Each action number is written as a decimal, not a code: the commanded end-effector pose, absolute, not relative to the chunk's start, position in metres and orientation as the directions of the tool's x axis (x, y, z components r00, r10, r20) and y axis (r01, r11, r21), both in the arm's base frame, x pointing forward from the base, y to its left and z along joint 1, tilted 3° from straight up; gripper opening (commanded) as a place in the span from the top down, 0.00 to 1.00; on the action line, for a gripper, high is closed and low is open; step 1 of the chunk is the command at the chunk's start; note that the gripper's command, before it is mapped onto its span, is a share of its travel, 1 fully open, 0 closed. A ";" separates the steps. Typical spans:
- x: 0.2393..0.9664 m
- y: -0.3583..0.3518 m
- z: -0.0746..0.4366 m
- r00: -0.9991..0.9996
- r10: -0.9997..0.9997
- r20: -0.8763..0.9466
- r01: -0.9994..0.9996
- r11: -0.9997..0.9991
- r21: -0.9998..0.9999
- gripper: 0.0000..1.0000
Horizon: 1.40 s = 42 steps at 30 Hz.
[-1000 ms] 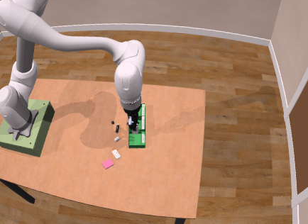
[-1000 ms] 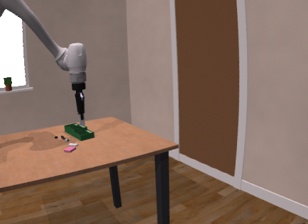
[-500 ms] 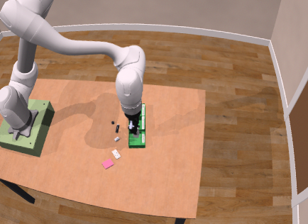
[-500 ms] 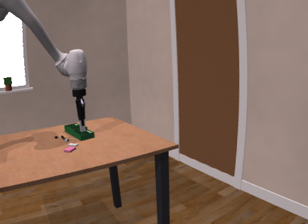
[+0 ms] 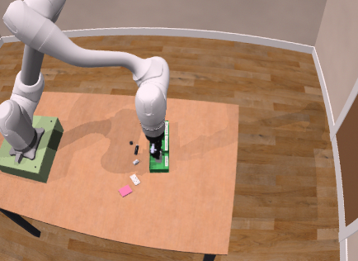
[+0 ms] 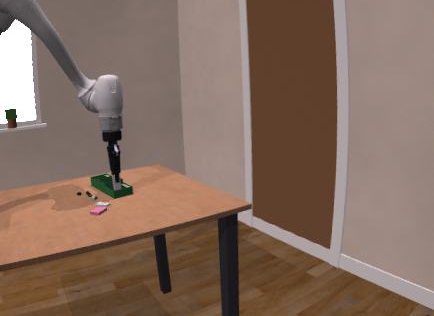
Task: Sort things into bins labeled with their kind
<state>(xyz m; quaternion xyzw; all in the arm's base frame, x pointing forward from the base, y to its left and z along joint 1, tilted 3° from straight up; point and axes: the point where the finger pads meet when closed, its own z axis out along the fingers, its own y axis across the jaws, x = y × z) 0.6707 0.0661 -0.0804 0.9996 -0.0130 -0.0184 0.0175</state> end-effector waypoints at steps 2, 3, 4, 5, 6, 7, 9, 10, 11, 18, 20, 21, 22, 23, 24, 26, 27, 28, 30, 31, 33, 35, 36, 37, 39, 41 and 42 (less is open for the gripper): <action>0.671 0.066 -0.080 0.999 -0.027 -0.036 -0.025 -0.999 0.035 0.95; 0.671 0.066 -0.080 0.999 -0.027 -0.036 -0.025 -0.999 0.035 0.95; 0.671 0.066 -0.080 0.999 -0.027 -0.036 -0.025 -0.999 0.035 0.95; 0.671 0.066 -0.080 0.999 -0.027 -0.036 -0.025 -0.999 0.035 0.95; 0.671 0.066 -0.080 0.999 -0.027 -0.036 -0.025 -0.999 0.035 0.95; 0.671 0.066 -0.080 0.999 -0.027 -0.036 -0.025 -0.999 0.035 0.95; 0.671 0.066 -0.080 0.999 -0.027 -0.036 -0.025 -0.999 0.035 0.95; 0.671 0.066 -0.080 0.999 -0.027 -0.036 -0.025 -0.999 0.035 0.95; 0.671 0.066 -0.080 0.999 -0.027 -0.036 -0.025 -0.999 0.035 0.95; 0.671 0.066 -0.080 0.999 -0.027 -0.036 -0.025 -0.999 0.035 0.95; 0.671 0.066 -0.080 0.999 -0.027 -0.036 -0.025 -0.999 0.035 0.95; 0.671 0.066 -0.080 0.999 -0.027 -0.036 -0.025 -0.999 0.035 0.95; 0.671 0.066 -0.080 0.999 -0.027 -0.036 -0.025 -0.999 0.035 0.95; 0.671 0.066 -0.080 0.999 -0.027 -0.036 -0.025 -0.999 0.035 0.95; 0.671 0.066 -0.080 0.999 -0.027 -0.036 -0.025 -0.999 0.035 0.95; 0.671 0.066 -0.080 0.999 -0.027 -0.036 -0.025 -0.999 0.035 0.95; 0.671 0.066 -0.080 0.999 -0.027 -0.036 -0.025 -0.999 0.035 0.95; 0.671 0.066 -0.080 0.999 -0.027 -0.036 -0.025 -0.999 0.035 0.95; 0.671 0.066 -0.080 0.999 -0.027 -0.036 -0.025 -0.999 0.035 0.95; 0.671 0.066 -0.080 0.999 -0.027 -0.036 -0.025 -0.999 0.035 0.95; 0.671 0.066 -0.080 0.999 -0.027 -0.036 -0.025 -0.999 0.035 0.95; 0.671 0.066 -0.080 0.999 -0.027 -0.036 -0.025 -0.999 0.035 0.95; 0.671 0.066 -0.080 0.999 -0.027 -0.036 -0.025 -0.999 0.035 0.95; 0.671 0.066 -0.080 0.999 -0.027 -0.036 -0.025 -0.999 0.035 0.95; 0.671 0.066 -0.078 0.999 -0.027 -0.036 -0.025 -0.999 0.035 0.95; 0.671 0.066 -0.075 0.999 -0.027 -0.036 -0.025 -0.999 0.035 0.95; 0.671 0.066 -0.074 0.999 -0.027 -0.036 -0.025 -0.999 0.035 0.95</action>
